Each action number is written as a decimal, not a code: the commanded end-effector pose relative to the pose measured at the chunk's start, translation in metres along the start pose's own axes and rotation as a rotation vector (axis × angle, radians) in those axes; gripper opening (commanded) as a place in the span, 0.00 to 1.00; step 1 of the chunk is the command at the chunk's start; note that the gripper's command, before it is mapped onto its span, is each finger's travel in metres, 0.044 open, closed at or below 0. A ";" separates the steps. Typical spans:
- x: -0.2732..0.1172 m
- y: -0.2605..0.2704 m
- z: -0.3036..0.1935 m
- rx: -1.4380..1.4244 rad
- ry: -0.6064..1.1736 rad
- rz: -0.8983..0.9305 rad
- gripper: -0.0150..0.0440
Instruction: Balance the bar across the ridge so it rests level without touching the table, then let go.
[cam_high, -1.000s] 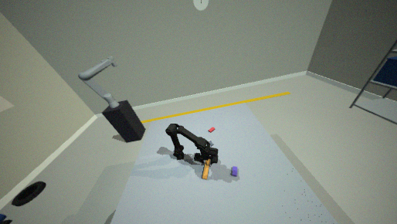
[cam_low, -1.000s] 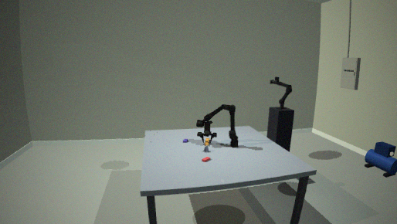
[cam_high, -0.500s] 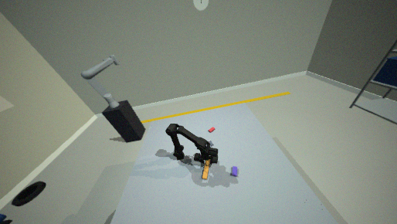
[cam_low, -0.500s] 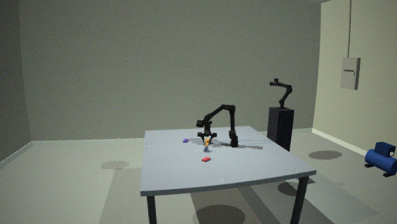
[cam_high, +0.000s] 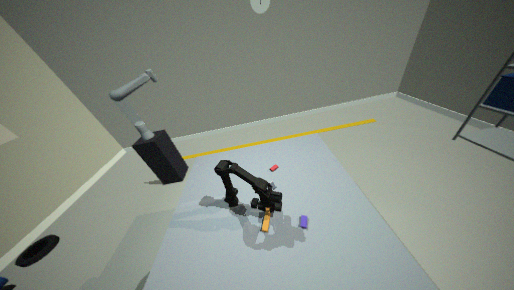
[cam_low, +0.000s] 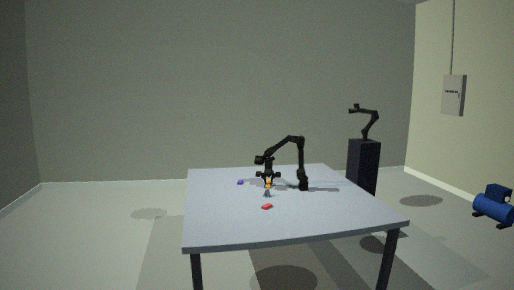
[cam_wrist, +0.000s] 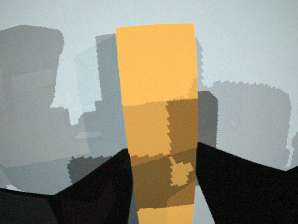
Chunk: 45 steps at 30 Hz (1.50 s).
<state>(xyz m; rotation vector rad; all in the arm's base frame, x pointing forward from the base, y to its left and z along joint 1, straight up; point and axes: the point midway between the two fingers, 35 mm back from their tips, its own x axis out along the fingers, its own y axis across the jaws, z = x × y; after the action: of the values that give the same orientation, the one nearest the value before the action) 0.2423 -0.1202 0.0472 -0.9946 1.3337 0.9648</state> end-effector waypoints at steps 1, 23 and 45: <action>-0.008 -0.003 0.000 0.000 0.000 -0.005 0.25; -0.063 -0.006 -0.001 -0.003 -0.002 -0.005 0.25; -0.105 -0.005 0.011 -0.055 -0.004 -0.004 0.25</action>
<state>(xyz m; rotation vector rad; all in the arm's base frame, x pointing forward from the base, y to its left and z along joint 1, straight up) 0.2428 -0.1155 0.1492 -1.0063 1.3262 0.9812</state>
